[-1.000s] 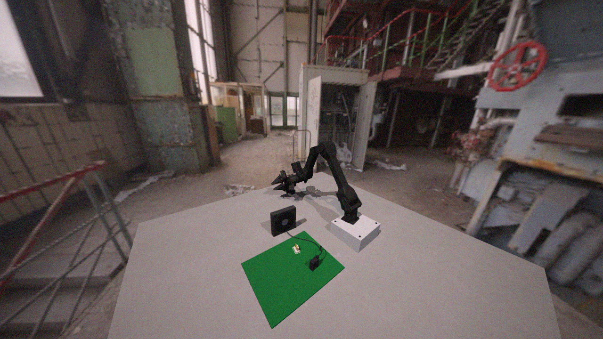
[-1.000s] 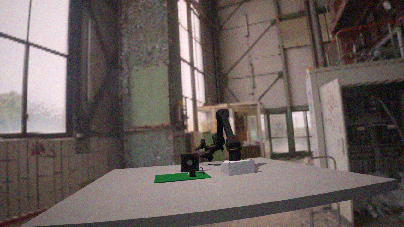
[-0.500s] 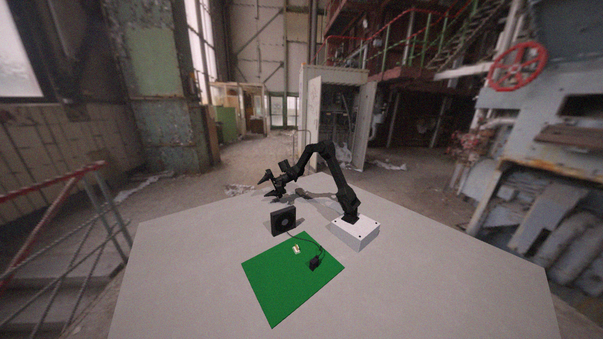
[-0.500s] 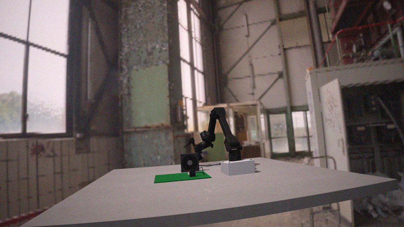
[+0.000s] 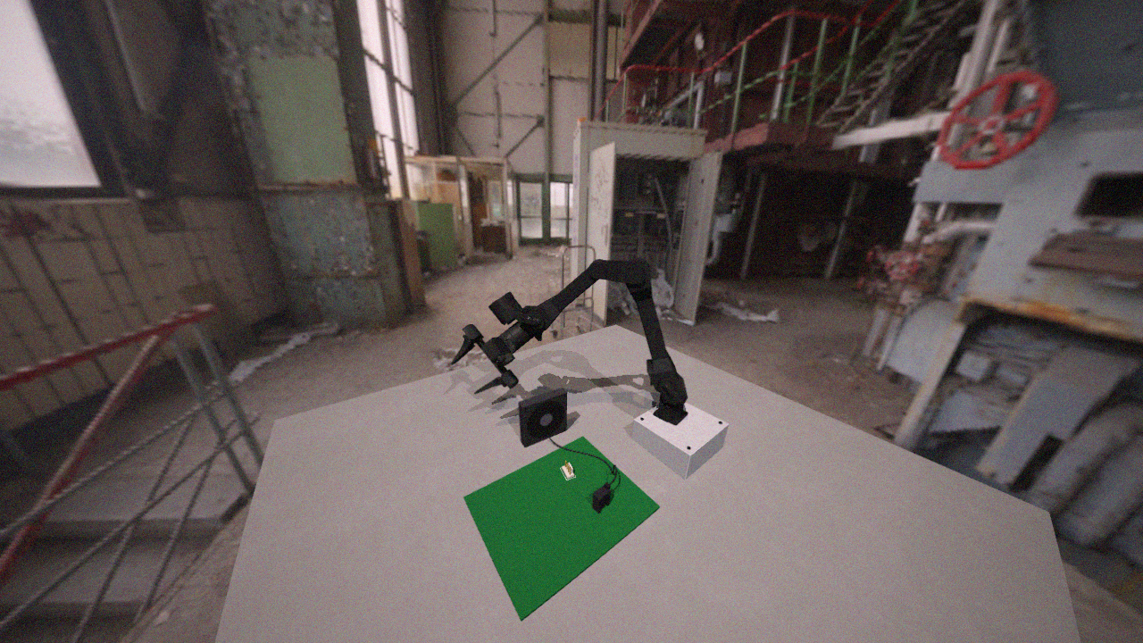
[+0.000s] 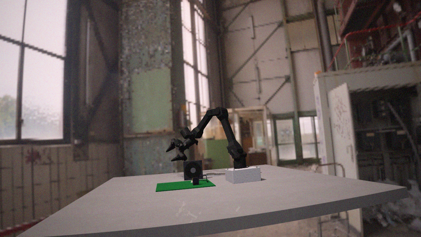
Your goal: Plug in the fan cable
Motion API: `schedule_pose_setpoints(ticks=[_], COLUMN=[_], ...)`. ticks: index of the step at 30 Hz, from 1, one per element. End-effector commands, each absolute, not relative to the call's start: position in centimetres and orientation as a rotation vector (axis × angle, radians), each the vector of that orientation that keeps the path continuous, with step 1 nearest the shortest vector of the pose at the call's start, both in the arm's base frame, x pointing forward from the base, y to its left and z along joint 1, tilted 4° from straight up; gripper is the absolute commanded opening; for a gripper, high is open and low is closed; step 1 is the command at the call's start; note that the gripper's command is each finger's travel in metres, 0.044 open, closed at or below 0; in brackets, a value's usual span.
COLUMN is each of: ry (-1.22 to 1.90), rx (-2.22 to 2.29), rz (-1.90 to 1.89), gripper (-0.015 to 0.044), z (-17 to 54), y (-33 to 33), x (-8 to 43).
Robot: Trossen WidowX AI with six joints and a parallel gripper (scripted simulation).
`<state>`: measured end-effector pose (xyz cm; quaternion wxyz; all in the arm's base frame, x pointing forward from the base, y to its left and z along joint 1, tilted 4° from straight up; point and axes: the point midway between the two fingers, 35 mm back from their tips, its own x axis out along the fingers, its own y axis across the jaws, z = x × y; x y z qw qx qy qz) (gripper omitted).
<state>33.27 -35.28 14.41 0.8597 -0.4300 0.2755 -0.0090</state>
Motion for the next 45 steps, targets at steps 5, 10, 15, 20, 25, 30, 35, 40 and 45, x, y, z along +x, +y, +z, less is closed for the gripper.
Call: schedule_pose_setpoints(ticks=[5, 10, 15, 20, 25, 30, 35, 40, 45], ry=[0.653, 0.828, 1.059, 1.262, 1.452, 1.530, 1.530, 1.530, 1.530], rx=[-0.645, -0.357, -0.140, -0.034, 0.001, -0.009, -0.009, -0.009, -0.009], rz=[0.044, 0.112, 0.130, 0.086, -0.014, -0.081, -0.081, -0.081, -0.082], gripper=[0.0440, 0.0440, 0.0440, 0.0440, 0.0440, 0.0440, 0.0440, 0.0440, 0.0440], z=[15.0, 13.5, 12.6, 12.7, 13.5, 14.2, 14.2, 11.9, 5.3], y=[-27.4, -18.5, -10.0, -4.0, 0.7, 2.3, 2.3, 2.2, 1.8], x=[38.5, 39.8, 38.4, 35.3, 31.0, 28.6, 28.6, 29.1, 29.1])
